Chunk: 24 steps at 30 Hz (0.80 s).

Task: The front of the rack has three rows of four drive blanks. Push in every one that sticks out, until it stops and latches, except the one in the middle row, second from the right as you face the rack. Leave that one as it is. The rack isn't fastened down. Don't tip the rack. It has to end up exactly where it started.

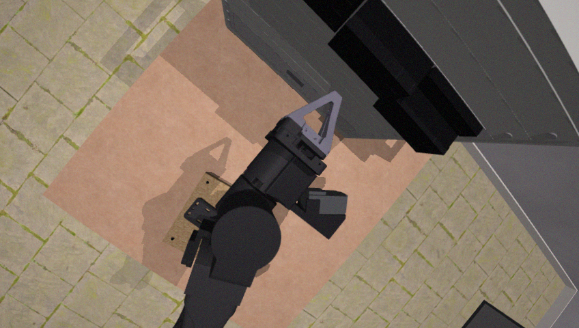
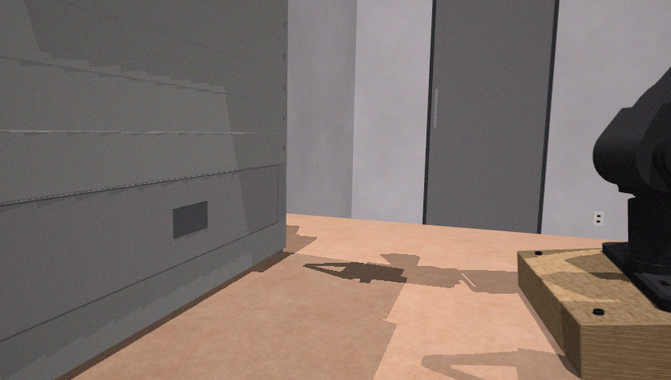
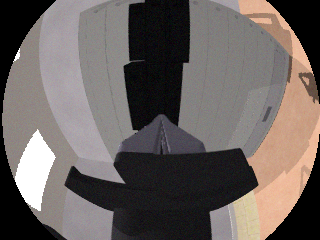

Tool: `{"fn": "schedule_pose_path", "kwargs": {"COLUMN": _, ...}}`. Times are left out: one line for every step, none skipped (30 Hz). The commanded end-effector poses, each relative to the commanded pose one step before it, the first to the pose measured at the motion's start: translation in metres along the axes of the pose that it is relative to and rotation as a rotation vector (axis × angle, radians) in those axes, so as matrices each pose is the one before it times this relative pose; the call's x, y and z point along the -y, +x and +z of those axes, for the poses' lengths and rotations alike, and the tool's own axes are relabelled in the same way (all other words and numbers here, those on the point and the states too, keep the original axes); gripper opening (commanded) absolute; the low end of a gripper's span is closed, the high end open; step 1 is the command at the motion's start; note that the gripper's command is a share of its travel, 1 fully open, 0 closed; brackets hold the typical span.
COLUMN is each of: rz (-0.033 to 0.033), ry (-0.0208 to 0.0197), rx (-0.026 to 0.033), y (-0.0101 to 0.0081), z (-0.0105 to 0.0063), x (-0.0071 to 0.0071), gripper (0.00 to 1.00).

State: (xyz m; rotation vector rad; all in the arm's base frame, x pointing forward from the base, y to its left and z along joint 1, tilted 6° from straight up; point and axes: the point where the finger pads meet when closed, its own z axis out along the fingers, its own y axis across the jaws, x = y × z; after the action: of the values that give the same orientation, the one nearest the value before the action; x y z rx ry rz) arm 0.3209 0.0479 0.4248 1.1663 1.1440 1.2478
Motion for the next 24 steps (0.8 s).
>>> {"fn": "schedule_pose_path", "kwargs": {"rz": 0.00480, "ry": -0.05243, "rx": -0.00318, "y": -0.00140, "z": -0.01152, "x": -0.02663, "gripper": 0.00}}
{"fn": "schedule_pose_path", "kwargs": {"rz": 0.00016, "ry": 0.00006, "rx": 0.00002, "y": -0.00039, "z": -0.00343, "x": -0.00371, "gripper": 0.00}}
{"fn": "schedule_pose_path", "kwargs": {"rz": 0.00025, "ry": 0.00010, "rx": 0.00003, "y": -0.00058, "z": -0.00506, "x": -0.00548, "gripper": 0.00}}
{"fn": "schedule_pose_path", "kwargs": {"rz": 0.00032, "ry": 0.00013, "rx": 0.00004, "y": -0.00070, "z": -0.00595, "x": -0.00644, "gripper": 0.00}}
{"fn": "schedule_pose_path", "kwargs": {"rz": 0.00034, "ry": 0.00014, "rx": 0.00004, "y": -0.00069, "z": -0.00573, "x": -0.00620, "gripper": 0.00}}
{"fn": "schedule_pose_path", "kwargs": {"rz": 0.00030, "ry": 0.00013, "rx": 0.00004, "y": -0.00056, "z": -0.00466, "x": -0.00506, "gripper": 0.00}}
{"fn": "schedule_pose_path", "kwargs": {"rz": 0.00000, "ry": 0.00000, "rx": 0.00000, "y": 0.00000, "z": 0.00000, "x": 0.00000, "gripper": 0.00}}
{"fn": "schedule_pose_path", "kwargs": {"rz": 0.00000, "ry": 0.00000, "rx": 0.00000, "y": 0.00000, "z": 0.00000, "x": 0.00000, "gripper": 0.00}}
{"fn": "schedule_pose_path", "kwargs": {"rz": 0.00021, "ry": 0.00010, "rx": 0.00003, "y": -0.00039, "z": -0.00310, "x": -0.00336, "gripper": 0.00}}
{"fn": "schedule_pose_path", "kwargs": {"rz": 0.00010, "ry": 0.00005, "rx": 0.00001, "y": -0.00019, "z": -0.00144, "x": -0.00156, "gripper": 0.00}}
{"fn": "schedule_pose_path", "kwargs": {"rz": 0.00002, "ry": 0.00001, "rx": 0.00000, "y": -0.00003, "z": -0.00025, "x": -0.00027, "gripper": 0.00}}
{"fn": "schedule_pose_path", "kwargs": {"rz": -0.01299, "ry": 0.03001, "rx": -0.00108, "y": 0.00448, "z": 0.00975, "x": 0.00968, "gripper": 0.00}}
{"fn": "schedule_pose_path", "kwargs": {"rz": -0.00136, "ry": 0.00325, "rx": -0.00011, "y": 0.00050, "z": 0.00237, "x": 0.00103, "gripper": 0.00}}
{"fn": "schedule_pose_path", "kwargs": {"rz": -0.00176, "ry": -0.00005, "rx": 0.01992, "y": -0.00583, "z": 0.00398, "x": 0.00008, "gripper": 0.00}}
{"fn": "schedule_pose_path", "kwargs": {"rz": 0.00014, "ry": -0.00034, "rx": -0.01198, "y": 0.00214, "z": 0.00501, "x": -0.00005, "gripper": 0.00}}
{"fn": "schedule_pose_path", "kwargs": {"rz": 0.00017, "ry": 0.00008, "rx": 0.00002, "y": -0.00006, "z": 0.00671, "x": 0.00003, "gripper": 0.00}}
{"fn": "schedule_pose_path", "kwargs": {"rz": 0.01107, "ry": -0.02452, "rx": 0.00068, "y": -0.00029, "z": 0.00787, "x": -0.00617, "gripper": 0.00}}
{"fn": "schedule_pose_path", "kwargs": {"rz": 0.00401, "ry": -0.00008, "rx": -0.00003, "y": -0.00006, "z": 0.00851, "x": 0.00022, "gripper": 0.00}}
{"fn": "schedule_pose_path", "kwargs": {"rz": 0.00348, "ry": -0.00007, "rx": -0.00003, "y": -0.00007, "z": 0.00843, "x": 0.00023, "gripper": 0.00}}
{"fn": "schedule_pose_path", "kwargs": {"rz": 0.00125, "ry": -0.00005, "rx": -0.00003, "y": -0.00007, "z": 0.00768, "x": 0.00022, "gripper": 0.00}}
{"fn": "schedule_pose_path", "kwargs": {"rz": -0.00026, "ry": -0.00004, "rx": -0.00002, "y": -0.00005, "z": 0.00638, "x": 0.00018, "gripper": 0.00}}
{"fn": "schedule_pose_path", "kwargs": {"rz": -0.00085, "ry": -0.00003, "rx": -0.00001, "y": -0.00004, "z": 0.00470, "x": 0.00014, "gripper": 0.00}}
{"fn": "schedule_pose_path", "kwargs": {"rz": -0.00093, "ry": -0.00002, "rx": -0.00001, "y": -0.00002, "z": 0.00287, "x": 0.00008, "gripper": 0.00}}
{"fn": "schedule_pose_path", "kwargs": {"rz": 0.00000, "ry": 0.00000, "rx": 0.00000, "y": 0.00000, "z": 0.00000, "x": 0.00000, "gripper": 0.00}}
